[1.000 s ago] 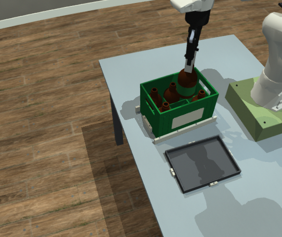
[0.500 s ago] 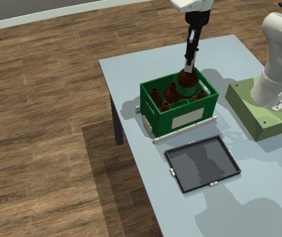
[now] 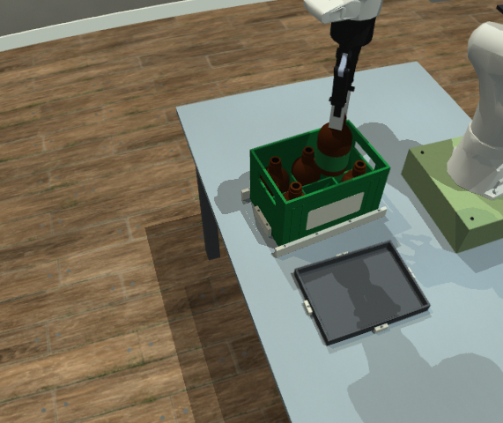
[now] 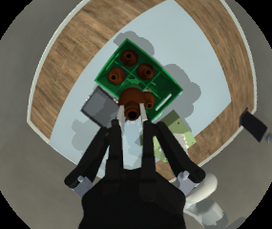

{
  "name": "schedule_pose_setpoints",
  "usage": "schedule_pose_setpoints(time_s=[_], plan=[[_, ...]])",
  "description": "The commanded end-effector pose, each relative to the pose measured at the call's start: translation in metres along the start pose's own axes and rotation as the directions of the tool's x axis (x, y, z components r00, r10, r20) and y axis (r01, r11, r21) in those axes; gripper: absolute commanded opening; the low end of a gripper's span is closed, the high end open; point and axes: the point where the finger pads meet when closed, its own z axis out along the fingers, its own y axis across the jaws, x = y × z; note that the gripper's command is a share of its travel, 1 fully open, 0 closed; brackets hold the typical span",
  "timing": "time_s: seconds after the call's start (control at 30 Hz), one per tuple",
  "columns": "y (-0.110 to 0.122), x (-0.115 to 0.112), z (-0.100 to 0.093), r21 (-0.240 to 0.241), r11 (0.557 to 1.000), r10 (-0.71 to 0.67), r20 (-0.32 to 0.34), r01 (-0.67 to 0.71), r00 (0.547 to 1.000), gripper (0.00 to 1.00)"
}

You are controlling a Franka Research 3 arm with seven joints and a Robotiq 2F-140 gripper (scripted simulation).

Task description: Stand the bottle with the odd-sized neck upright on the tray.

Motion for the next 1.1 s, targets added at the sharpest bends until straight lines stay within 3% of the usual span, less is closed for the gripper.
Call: schedule_pose_setpoints(time_s=[0.0, 1.07], plan=[[-0.002, -0.001, -0.002, 0.005, 1.000, 0.009, -0.001, -0.009, 1.000, 0.10], [-0.021, -0.016, -0.002, 0.005, 1.000, 0.009, -0.001, -0.009, 1.000, 0.10]])
